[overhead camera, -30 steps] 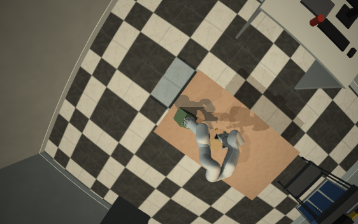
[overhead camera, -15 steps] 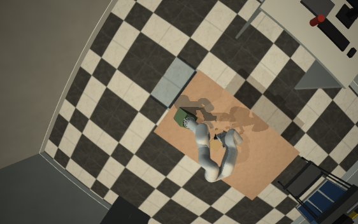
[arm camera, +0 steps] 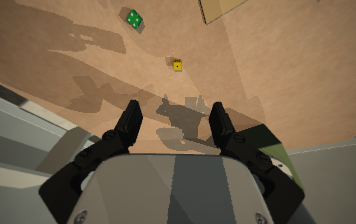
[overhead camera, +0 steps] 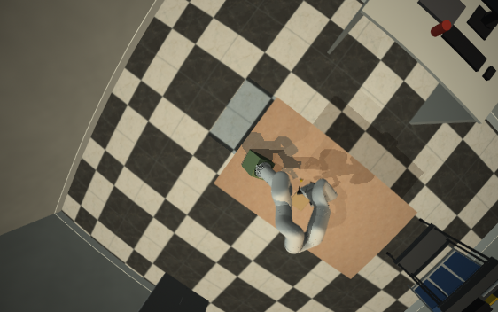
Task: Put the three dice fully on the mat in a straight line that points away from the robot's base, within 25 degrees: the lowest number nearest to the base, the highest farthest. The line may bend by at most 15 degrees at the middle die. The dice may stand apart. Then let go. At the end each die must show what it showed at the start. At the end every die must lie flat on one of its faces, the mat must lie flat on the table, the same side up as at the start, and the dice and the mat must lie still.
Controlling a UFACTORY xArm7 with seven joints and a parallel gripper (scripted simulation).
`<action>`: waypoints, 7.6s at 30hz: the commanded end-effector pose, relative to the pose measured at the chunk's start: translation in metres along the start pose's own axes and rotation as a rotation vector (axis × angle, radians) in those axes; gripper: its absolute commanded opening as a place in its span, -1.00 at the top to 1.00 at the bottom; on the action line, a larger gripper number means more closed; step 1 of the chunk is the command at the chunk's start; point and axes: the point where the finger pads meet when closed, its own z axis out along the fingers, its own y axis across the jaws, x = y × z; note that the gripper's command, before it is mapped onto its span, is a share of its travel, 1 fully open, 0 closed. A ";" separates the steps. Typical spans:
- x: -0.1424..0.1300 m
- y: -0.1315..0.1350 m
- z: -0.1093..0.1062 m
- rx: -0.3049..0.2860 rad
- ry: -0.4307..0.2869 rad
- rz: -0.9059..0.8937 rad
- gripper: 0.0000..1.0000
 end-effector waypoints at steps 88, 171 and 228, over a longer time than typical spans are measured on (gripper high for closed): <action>-0.017 0.008 0.028 -0.062 -0.013 2.120 -1.00; 0.002 0.000 0.053 0.001 -0.002 3.141 0.38; 0.002 0.000 0.104 0.001 -0.002 3.141 0.38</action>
